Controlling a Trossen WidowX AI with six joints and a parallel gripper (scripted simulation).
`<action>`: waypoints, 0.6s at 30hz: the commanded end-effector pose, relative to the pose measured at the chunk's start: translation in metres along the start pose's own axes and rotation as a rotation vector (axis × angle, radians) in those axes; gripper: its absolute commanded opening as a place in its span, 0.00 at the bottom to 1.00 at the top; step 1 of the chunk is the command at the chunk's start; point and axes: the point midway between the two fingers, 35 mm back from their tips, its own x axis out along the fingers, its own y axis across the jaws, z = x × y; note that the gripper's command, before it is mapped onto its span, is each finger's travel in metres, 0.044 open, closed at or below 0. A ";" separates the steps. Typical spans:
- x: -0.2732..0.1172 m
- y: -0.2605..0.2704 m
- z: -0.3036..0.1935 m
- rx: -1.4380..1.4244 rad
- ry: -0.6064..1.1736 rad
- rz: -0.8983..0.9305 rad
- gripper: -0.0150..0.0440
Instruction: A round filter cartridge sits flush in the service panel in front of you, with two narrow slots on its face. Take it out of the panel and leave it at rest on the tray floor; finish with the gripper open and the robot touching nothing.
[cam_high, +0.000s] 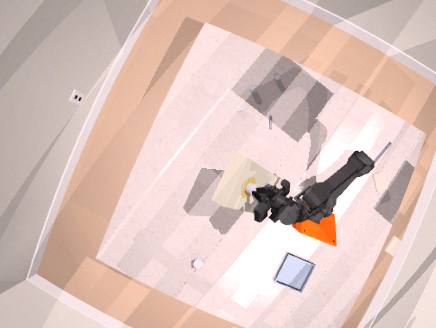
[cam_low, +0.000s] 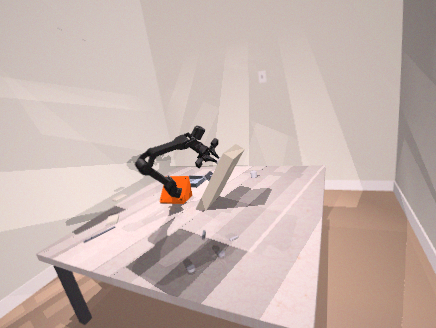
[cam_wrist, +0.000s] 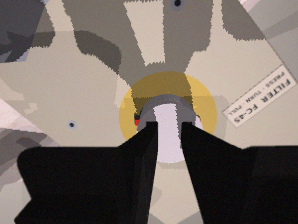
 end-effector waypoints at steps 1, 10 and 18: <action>-0.015 -0.002 0.003 -0.002 -0.010 -0.013 0.25; -0.044 0.002 -0.001 0.003 0.007 -0.017 0.25; -0.042 0.013 0.012 0.003 0.007 -0.017 0.25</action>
